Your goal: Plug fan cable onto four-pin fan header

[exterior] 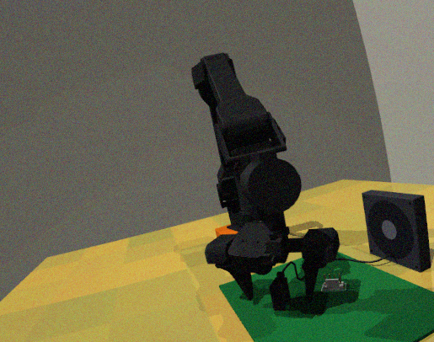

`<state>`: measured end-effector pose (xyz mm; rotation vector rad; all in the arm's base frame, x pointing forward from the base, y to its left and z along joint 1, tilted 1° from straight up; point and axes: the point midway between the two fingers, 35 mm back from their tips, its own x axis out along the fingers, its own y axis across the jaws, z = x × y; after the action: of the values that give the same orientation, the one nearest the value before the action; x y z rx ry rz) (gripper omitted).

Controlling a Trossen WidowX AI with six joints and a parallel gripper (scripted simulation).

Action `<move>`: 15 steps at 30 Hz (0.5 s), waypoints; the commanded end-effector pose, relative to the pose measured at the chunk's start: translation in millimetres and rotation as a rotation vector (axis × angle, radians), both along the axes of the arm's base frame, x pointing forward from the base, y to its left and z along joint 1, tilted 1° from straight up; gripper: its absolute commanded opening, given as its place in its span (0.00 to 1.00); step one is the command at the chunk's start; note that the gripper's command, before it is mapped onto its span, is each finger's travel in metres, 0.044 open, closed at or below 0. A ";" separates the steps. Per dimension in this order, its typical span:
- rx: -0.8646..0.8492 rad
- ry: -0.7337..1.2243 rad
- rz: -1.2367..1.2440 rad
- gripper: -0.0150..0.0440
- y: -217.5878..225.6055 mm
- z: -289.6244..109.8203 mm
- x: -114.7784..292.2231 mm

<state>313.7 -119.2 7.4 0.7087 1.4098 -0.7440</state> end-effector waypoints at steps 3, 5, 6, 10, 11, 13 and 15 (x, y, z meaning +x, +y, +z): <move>0.000 0.000 0.000 0.87 0.0 0.0 0.0; 0.000 0.000 0.000 0.78 0.0 0.0 0.0; 0.000 0.000 0.000 0.73 0.0 0.0 0.0; 0.000 0.000 0.000 0.56 0.0 0.0 0.0; 0.000 0.000 0.000 0.51 0.0 0.0 0.0; 0.000 0.000 0.000 0.42 0.0 0.0 0.0; 0.000 0.000 0.000 0.33 0.0 0.0 0.0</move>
<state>313.6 -119.2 7.2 0.7084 1.4098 -0.7441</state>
